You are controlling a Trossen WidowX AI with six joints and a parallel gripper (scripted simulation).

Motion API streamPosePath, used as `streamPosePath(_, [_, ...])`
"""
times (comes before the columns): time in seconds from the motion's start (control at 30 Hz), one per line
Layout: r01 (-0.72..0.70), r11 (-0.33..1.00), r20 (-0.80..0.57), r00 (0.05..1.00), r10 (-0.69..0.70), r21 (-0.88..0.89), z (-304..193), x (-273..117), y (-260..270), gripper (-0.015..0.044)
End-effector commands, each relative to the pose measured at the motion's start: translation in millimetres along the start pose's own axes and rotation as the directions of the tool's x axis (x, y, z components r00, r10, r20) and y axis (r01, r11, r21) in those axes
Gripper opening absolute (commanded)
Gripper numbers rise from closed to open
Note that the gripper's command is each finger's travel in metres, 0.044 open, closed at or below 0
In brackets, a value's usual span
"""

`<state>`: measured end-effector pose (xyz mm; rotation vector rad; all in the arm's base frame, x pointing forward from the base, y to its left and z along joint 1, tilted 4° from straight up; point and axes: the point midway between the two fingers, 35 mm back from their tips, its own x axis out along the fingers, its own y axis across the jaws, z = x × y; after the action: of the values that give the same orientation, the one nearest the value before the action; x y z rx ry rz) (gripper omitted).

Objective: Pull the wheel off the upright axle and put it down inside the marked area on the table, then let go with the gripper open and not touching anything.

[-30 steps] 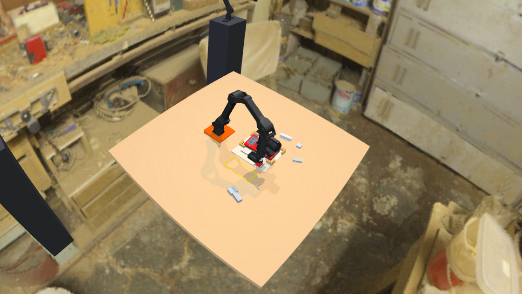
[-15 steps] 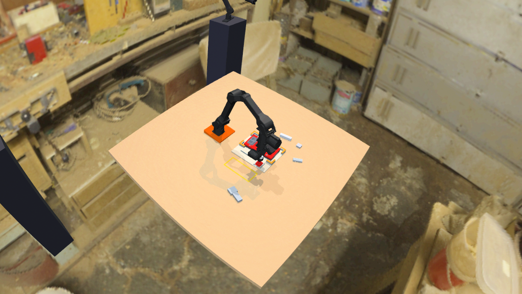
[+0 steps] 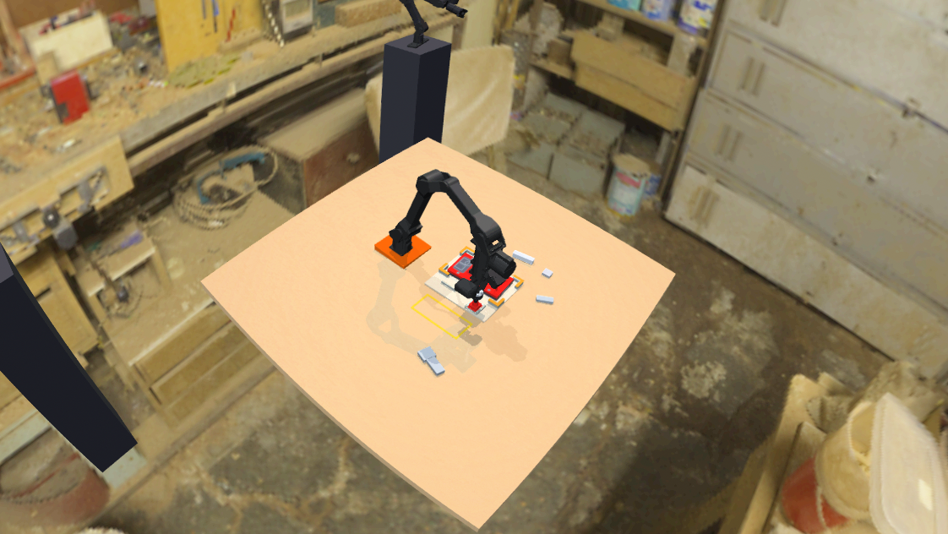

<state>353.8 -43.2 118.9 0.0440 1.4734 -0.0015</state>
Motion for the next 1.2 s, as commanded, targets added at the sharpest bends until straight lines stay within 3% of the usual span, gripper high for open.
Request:
streamPosePath(0.0, [0.003, 1.0, 0.004, 1.0, -0.003, -0.003, 1, -3, 0, 0.0])
streamPosePath(0.77, [0.003, 1.0, 0.003, 1.0, -0.003, -0.003, 1, -12, 0, 0.0])
streamPosePath(1.17, [0.003, 1.0, 0.002, 1.0, -0.003, -0.003, -1, -43, 1, 0.0])
